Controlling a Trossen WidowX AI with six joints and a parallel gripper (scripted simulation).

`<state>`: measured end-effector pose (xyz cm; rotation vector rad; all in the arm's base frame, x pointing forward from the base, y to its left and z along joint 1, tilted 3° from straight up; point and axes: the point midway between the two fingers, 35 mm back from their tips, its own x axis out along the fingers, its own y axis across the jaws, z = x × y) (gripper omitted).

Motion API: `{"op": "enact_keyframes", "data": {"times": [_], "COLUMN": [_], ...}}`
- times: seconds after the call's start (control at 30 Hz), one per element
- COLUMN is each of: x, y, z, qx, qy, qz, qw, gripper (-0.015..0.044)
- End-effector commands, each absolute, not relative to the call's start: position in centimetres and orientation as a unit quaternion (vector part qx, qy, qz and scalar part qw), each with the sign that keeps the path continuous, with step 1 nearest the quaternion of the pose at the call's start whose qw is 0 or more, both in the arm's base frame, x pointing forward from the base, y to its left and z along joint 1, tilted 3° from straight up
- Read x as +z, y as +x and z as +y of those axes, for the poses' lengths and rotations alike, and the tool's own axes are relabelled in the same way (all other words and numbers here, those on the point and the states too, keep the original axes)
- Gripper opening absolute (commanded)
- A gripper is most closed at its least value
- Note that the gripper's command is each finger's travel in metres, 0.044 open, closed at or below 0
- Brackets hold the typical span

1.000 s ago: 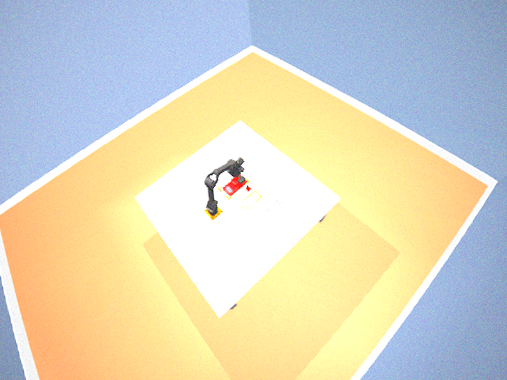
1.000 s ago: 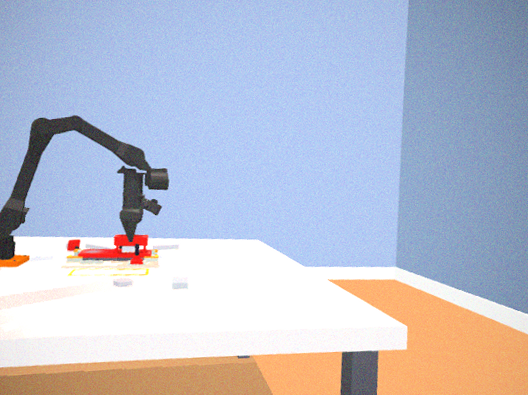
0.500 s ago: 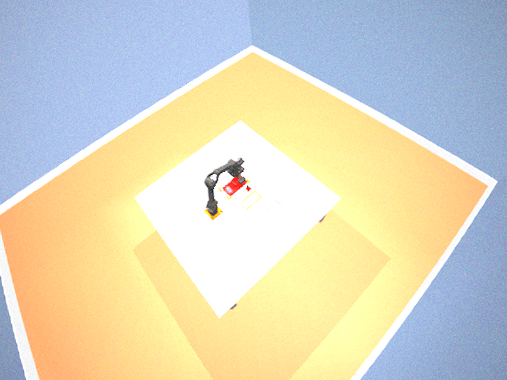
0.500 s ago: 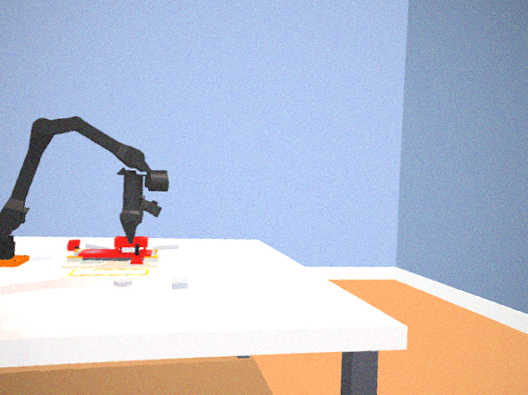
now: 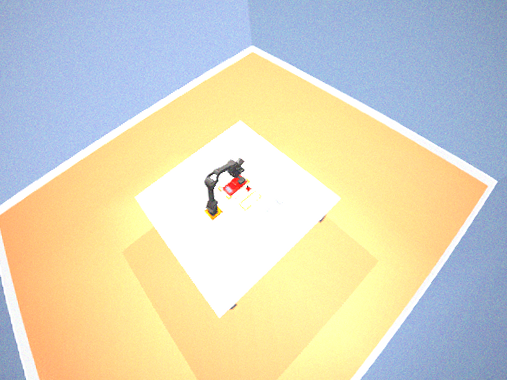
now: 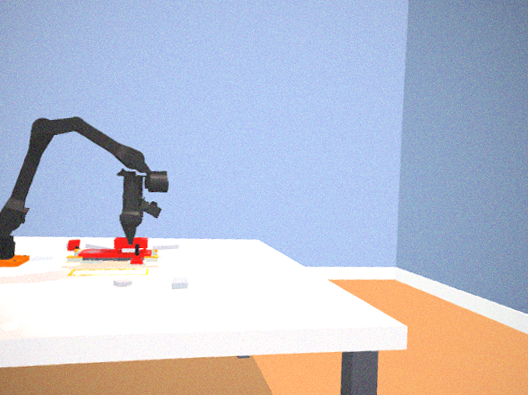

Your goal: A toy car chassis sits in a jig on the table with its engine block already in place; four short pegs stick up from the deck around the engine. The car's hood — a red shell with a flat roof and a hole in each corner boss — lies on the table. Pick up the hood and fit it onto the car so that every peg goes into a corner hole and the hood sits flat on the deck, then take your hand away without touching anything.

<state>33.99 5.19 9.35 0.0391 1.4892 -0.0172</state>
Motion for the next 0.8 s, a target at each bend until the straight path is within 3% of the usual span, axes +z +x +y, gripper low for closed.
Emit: {"op": "enact_keyframes", "data": {"times": [0.0, 0.77], "x": [9.12, 9.86], "y": [34.00, 33.96], "z": [5.16, 5.18], "qx": [-0.009, -0.009], "qy": [0.018, 0.018], "qz": [0.678, 0.678], "qw": [0.735, 0.735], "gripper": [0.0000, 0.0000]}}
